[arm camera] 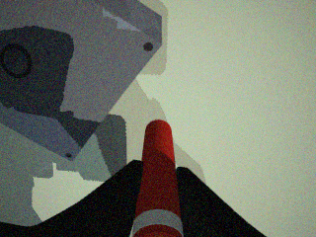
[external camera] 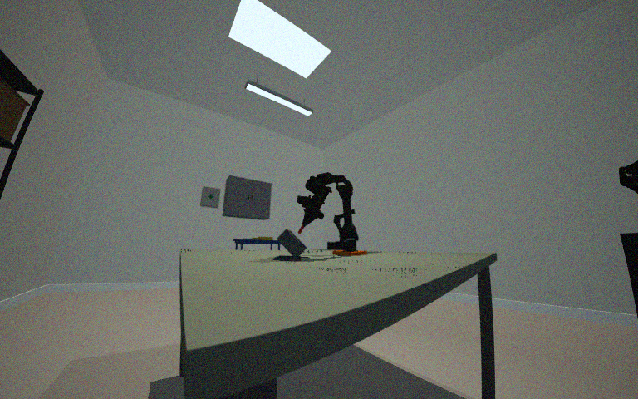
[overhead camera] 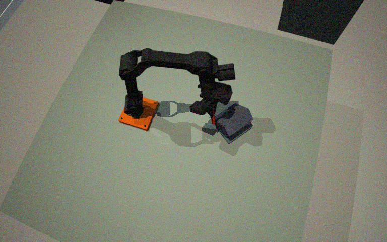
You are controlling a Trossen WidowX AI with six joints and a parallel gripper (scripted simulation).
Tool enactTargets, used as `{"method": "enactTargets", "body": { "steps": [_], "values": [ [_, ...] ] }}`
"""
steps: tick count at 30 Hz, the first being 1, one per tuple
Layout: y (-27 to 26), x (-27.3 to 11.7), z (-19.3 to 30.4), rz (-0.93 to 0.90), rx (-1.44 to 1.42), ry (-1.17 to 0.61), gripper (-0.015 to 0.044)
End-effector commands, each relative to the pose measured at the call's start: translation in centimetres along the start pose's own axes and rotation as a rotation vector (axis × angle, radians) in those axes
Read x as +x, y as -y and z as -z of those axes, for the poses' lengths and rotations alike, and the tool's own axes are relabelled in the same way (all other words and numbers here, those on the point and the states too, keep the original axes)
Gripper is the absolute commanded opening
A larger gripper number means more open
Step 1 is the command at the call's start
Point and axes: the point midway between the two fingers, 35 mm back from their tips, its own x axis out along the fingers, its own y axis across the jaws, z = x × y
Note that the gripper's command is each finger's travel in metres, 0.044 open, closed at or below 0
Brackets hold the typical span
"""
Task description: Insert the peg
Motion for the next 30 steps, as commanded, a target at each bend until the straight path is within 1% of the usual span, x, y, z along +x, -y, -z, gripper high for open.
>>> {"method": "enactTargets", "body": {
  "steps": [1, 30],
  "values": [
    [-0.4, -0.4, 0.0, 0.002, 0.002, 0.021, 0.0],
    [-3.8, -3.0, 0.6, -0.006, -0.031, 0.135, 0.0]
  ]
}}
